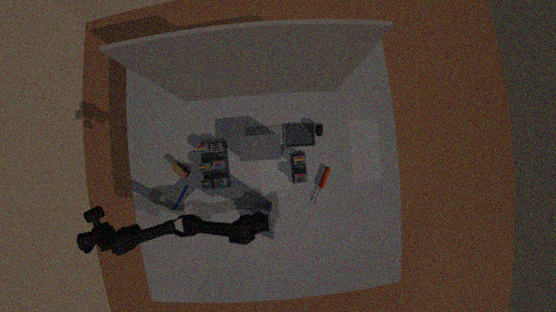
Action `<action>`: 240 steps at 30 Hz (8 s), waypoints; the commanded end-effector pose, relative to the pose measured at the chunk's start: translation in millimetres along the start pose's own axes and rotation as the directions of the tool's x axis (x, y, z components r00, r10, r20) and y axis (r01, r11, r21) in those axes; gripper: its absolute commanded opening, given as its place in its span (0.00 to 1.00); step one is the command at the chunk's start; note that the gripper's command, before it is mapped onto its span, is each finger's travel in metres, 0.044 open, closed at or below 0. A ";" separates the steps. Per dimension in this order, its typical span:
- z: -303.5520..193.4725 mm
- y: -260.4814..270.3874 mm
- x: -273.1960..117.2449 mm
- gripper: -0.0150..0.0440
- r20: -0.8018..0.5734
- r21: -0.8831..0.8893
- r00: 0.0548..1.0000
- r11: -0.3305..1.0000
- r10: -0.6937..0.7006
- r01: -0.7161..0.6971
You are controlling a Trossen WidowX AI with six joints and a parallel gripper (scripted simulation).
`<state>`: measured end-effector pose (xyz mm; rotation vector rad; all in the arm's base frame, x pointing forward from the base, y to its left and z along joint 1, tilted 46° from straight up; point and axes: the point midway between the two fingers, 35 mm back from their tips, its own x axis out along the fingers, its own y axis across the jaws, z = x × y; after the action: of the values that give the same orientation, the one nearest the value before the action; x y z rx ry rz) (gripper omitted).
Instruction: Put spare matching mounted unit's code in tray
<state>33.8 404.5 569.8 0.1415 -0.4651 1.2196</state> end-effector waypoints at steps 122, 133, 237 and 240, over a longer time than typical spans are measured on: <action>-348.7 -428.0 -550.3 1.00 -0.901 0.381 0.314 0.200 0.300 0.903; -326.0 -401.9 -481.3 1.00 -0.903 0.425 0.303 0.520 0.305 0.741; -369.1 -191.7 -301.6 0.76 -0.870 0.253 0.347 0.921 0.350 -0.295; -369.1 -191.7 -301.6 0.76 -0.870 0.253 0.347 0.921 0.350 -0.295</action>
<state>230.8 204.5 141.6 -0.6198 0.5573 1.5036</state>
